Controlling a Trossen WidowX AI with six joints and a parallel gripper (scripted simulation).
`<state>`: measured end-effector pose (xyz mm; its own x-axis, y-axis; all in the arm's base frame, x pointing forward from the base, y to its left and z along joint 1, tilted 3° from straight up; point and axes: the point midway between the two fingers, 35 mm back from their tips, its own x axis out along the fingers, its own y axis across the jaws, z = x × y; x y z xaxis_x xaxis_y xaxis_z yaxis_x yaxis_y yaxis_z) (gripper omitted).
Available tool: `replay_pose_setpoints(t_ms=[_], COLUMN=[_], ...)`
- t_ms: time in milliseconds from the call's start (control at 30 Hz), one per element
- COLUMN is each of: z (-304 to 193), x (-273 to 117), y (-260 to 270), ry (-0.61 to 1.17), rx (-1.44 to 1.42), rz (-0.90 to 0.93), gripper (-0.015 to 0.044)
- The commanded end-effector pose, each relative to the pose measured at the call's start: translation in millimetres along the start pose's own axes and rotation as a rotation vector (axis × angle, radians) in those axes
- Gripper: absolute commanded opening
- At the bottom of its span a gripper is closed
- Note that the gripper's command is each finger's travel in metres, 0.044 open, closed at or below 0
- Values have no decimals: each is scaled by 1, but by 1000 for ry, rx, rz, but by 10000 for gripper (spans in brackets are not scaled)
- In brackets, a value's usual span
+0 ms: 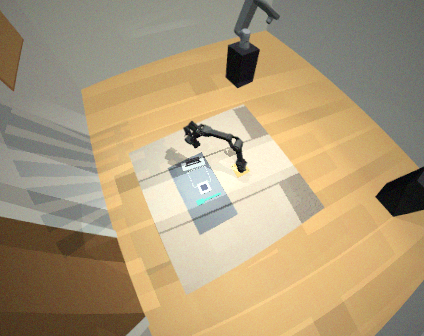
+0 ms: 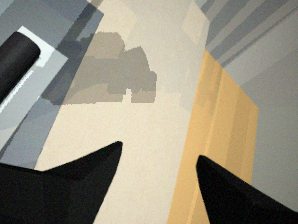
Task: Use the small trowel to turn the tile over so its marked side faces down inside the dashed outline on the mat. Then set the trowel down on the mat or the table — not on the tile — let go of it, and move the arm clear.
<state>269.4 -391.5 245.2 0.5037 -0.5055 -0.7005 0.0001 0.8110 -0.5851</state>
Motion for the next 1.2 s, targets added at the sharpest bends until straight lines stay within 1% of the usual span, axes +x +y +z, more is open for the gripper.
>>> replay_pose_setpoints(t_ms=[0, 367, 767, 867, 1167], z=[9, 29, 46, 47, 45], x=[10, 30, 32, 30, 36], y=[16, 64, 131, 139, 142], ry=[30, 178, 473, 515, 515], rx=[65, 258, 411, 425, 425], rz=[81, 297, 527, 547, 547], gripper=[270, 270, 270, 270, 270])
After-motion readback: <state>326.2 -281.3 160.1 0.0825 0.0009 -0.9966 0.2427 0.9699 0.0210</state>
